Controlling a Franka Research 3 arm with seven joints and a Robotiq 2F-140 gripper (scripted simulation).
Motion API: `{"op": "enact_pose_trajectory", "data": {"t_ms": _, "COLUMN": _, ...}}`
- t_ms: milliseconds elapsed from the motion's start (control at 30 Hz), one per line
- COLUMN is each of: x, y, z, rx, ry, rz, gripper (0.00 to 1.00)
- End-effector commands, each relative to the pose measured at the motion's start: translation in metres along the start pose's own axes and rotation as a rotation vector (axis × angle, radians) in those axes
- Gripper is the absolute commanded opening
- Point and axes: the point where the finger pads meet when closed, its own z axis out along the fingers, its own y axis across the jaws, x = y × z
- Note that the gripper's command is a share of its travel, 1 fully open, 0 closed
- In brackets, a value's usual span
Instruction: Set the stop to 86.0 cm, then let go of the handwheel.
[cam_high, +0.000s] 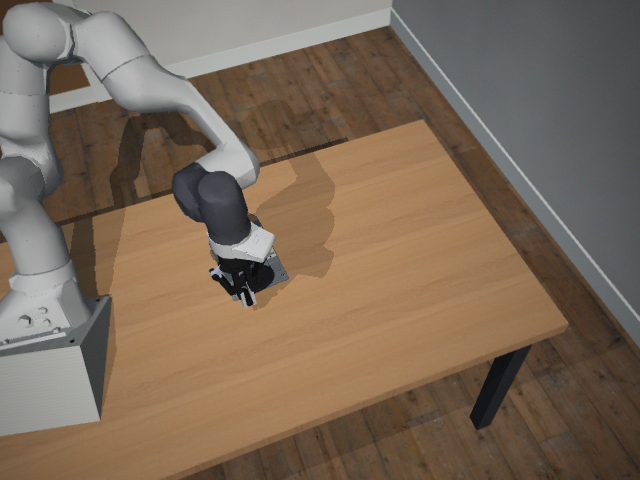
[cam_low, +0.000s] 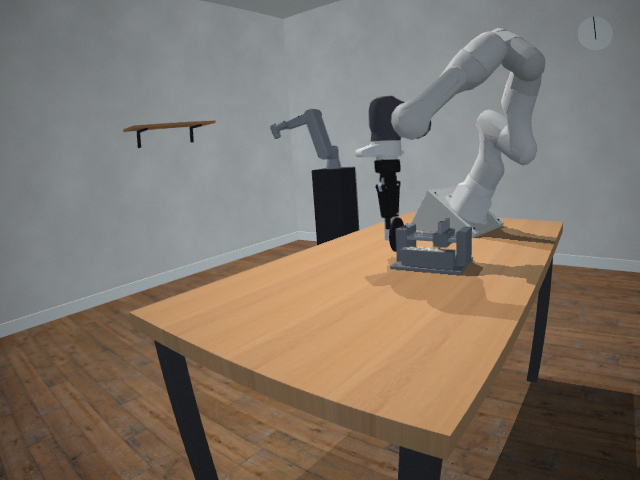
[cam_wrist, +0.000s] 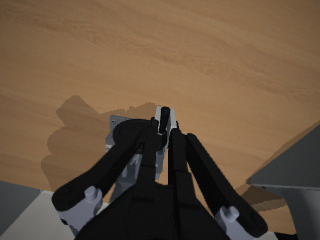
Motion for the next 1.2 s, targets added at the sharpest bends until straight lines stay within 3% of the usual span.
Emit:
{"op": "enact_pose_trajectory", "data": {"t_ms": 0, "x": 0.0, "y": 0.001, "z": -0.002, "rx": 0.0, "ry": -0.001, "rz": 0.001, "gripper": 0.04}}
{"op": "enact_pose_trajectory", "data": {"t_ms": 1167, "x": 0.0, "y": -0.001, "z": -0.018, "rx": 0.0, "ry": -0.001, "rz": 0.001, "gripper": 0.04}}
